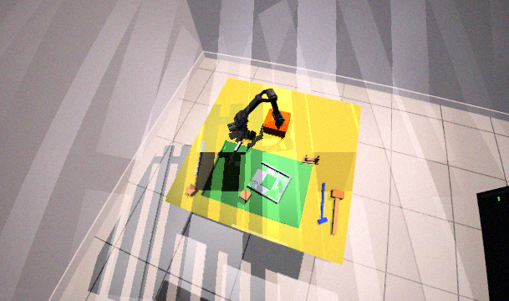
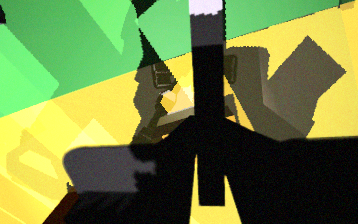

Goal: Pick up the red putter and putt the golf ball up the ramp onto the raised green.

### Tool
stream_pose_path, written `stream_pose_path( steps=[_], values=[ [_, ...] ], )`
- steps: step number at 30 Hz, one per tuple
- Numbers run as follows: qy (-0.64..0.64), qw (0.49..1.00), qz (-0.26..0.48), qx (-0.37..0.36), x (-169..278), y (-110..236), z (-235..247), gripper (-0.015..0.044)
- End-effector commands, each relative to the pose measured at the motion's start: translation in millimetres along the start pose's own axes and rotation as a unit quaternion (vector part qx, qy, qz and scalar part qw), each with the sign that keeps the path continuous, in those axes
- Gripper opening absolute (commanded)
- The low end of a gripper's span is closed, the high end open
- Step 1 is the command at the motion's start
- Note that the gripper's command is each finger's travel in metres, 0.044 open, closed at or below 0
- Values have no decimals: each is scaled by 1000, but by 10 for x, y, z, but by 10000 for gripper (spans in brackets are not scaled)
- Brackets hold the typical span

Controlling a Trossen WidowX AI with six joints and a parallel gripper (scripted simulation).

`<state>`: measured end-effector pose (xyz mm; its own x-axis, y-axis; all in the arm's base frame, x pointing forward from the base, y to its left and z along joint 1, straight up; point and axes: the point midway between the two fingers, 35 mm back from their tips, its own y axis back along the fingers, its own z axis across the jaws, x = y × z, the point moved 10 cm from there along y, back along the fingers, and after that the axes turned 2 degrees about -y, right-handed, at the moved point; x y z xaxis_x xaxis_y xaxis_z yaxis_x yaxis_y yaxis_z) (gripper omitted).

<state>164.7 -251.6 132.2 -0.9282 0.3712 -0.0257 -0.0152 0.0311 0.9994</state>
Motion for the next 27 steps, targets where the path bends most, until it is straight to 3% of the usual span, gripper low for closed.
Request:
stream_pose_path(
  steps=[1,27],
  values=[
    [0,1000,0,0,0,0,0,0],
    [-3,1000,1,-2,8,-45,-277,0]
  ],
)
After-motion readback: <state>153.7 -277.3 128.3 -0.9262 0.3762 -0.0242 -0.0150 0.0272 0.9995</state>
